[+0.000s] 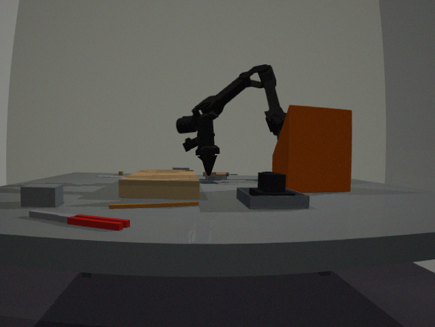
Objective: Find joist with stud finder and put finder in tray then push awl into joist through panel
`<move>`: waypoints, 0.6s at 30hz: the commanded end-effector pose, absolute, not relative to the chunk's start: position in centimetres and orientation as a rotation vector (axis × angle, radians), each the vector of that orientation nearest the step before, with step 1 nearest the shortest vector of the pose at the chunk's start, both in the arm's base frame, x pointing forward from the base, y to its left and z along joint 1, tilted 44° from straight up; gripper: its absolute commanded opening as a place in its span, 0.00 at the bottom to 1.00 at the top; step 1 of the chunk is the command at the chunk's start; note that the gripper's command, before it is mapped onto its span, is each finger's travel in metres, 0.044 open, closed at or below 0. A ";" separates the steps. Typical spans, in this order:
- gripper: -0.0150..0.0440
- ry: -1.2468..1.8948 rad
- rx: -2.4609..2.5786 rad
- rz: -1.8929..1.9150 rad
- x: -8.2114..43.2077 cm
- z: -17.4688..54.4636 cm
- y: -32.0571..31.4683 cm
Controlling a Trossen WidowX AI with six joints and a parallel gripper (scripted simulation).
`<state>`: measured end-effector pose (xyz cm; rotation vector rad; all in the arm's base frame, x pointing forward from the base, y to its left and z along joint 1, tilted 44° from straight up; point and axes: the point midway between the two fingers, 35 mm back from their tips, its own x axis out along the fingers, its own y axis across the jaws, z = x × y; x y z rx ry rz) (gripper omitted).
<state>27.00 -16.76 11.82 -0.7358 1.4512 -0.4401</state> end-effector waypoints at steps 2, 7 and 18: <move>0.25 1.438 -0.731 -0.449 27.0 14.1 -14.9; 0.25 1.439 -0.731 -0.449 26.3 16.4 -12.8; 0.25 1.435 -0.738 -0.436 25.2 18.9 -10.4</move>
